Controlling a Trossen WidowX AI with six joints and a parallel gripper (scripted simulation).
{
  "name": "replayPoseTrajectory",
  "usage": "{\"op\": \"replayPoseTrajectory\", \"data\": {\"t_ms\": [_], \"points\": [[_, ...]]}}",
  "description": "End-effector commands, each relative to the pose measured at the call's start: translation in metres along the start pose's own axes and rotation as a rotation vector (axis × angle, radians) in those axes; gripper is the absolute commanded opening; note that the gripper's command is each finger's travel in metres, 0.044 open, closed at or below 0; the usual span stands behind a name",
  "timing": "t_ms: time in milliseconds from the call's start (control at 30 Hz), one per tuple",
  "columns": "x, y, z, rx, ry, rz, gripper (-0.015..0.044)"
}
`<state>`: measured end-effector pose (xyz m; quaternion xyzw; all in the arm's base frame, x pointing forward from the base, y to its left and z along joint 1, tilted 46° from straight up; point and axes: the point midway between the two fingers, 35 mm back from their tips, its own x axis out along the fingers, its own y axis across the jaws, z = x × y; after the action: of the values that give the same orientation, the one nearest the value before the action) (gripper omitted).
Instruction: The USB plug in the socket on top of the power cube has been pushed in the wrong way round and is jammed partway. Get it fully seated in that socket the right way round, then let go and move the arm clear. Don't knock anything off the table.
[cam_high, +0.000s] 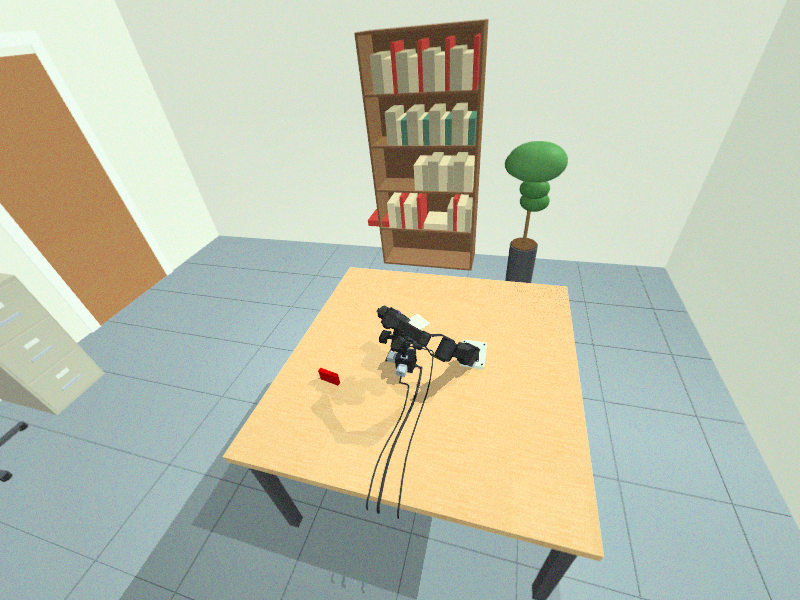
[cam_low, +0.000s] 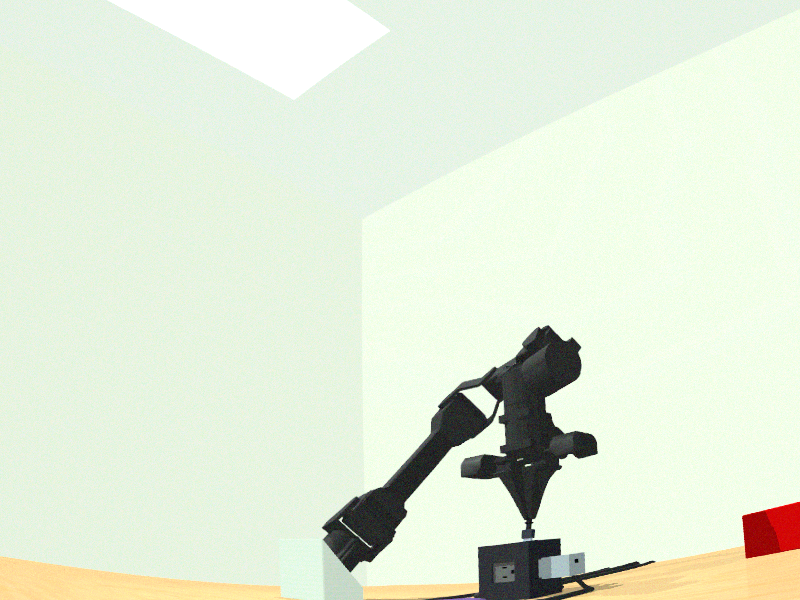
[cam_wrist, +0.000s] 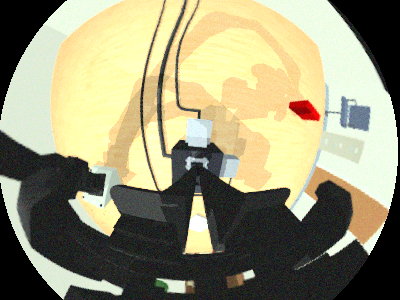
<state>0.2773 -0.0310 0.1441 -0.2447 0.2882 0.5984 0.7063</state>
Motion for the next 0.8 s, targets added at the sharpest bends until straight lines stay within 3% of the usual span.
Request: {"op": "replayPoseTrajectory", "data": {"t_ms": [0,767], "points": [[0.0007,-0.0005,0.0004,0.003,-0.004,-0.003,0.0],[0.0034,-0.0006,0.0004,0.003,-0.004,-0.004,0.0]]}}
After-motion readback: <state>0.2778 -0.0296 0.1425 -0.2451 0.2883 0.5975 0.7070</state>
